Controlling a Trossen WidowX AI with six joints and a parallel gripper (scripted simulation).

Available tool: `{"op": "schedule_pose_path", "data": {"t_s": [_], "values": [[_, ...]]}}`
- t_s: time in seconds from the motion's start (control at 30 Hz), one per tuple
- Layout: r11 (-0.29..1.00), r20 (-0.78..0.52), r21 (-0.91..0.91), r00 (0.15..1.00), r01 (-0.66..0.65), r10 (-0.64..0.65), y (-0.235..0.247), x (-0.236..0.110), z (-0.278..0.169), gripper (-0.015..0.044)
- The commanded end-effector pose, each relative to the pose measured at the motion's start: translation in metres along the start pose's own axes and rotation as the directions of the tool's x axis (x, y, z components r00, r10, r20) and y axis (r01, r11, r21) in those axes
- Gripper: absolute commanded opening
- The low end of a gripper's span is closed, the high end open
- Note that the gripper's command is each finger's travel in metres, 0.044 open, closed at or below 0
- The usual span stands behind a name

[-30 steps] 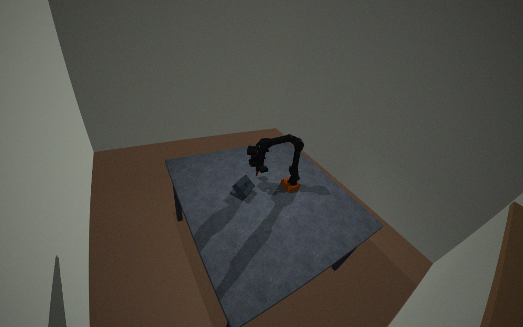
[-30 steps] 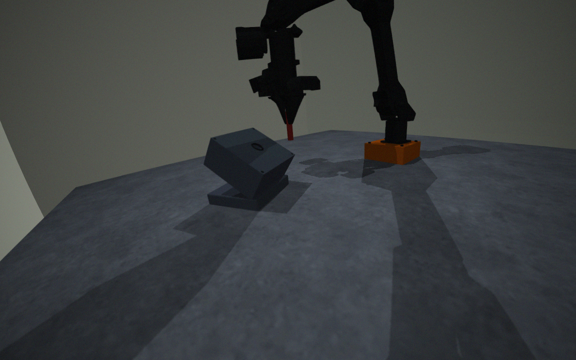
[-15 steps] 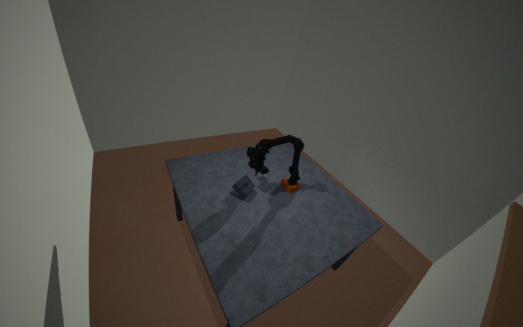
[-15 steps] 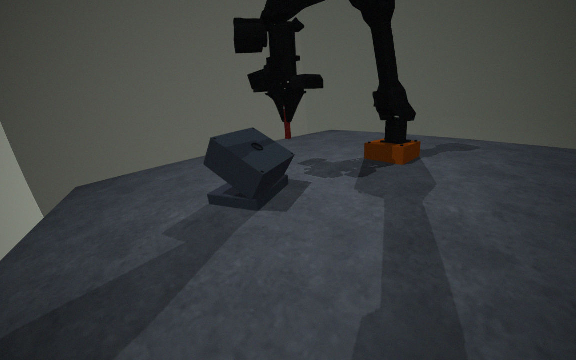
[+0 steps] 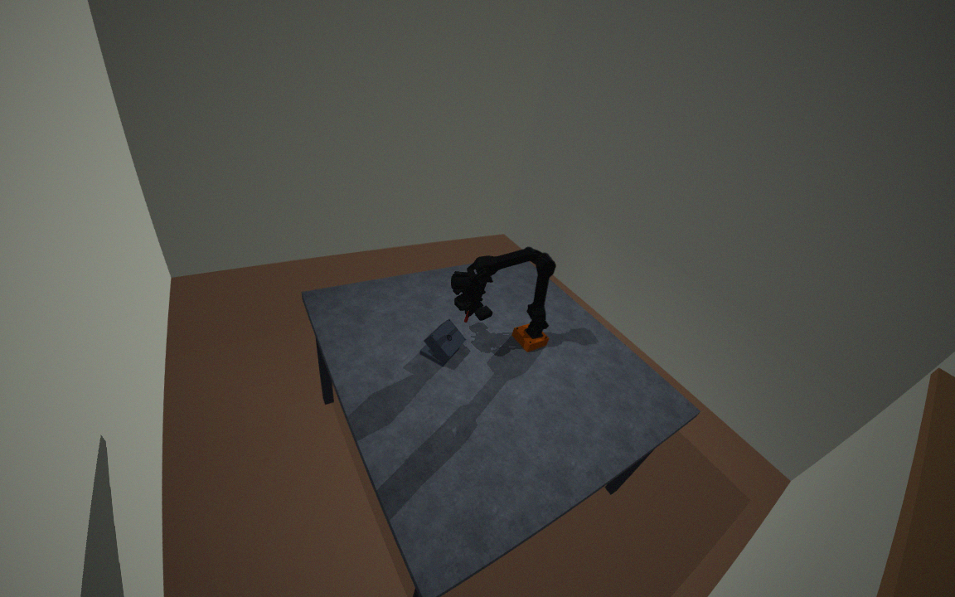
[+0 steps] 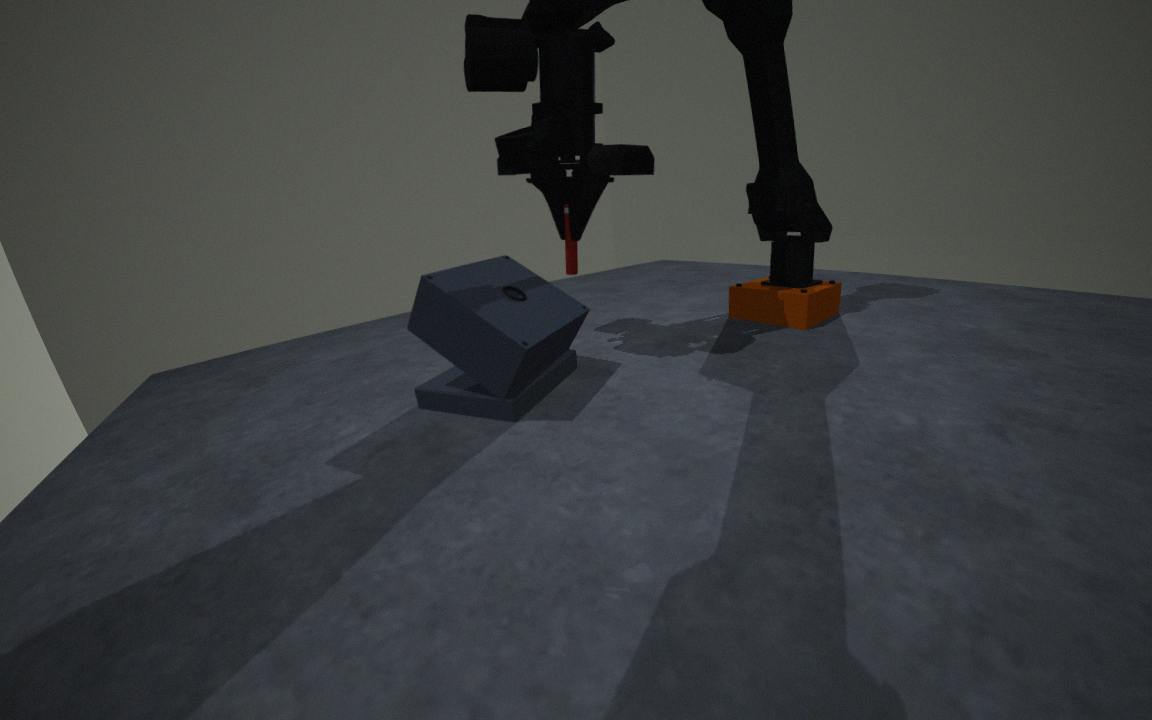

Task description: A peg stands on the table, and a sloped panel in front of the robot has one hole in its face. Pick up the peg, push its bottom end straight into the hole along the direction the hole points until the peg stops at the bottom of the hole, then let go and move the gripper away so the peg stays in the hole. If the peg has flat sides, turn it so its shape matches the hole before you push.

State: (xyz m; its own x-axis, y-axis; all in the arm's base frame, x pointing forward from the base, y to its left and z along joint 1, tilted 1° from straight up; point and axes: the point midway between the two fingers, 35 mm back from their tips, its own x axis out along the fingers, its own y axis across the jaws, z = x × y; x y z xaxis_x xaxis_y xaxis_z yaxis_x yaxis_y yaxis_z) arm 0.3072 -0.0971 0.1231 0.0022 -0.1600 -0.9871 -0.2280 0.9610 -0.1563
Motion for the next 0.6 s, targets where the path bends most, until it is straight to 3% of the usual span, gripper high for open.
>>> {"op": "schedule_pose_path", "data": {"t_s": [0.0, 0.57], "values": [[0.999, 0.008, -0.029, 1.0, 0.023, -0.023, 0.0, -0.005, 0.005, 0.0], [0.983, 0.018, -0.16, 0.996, 0.088, -0.086, 0.012, -0.015, 0.02, 0.0]]}}
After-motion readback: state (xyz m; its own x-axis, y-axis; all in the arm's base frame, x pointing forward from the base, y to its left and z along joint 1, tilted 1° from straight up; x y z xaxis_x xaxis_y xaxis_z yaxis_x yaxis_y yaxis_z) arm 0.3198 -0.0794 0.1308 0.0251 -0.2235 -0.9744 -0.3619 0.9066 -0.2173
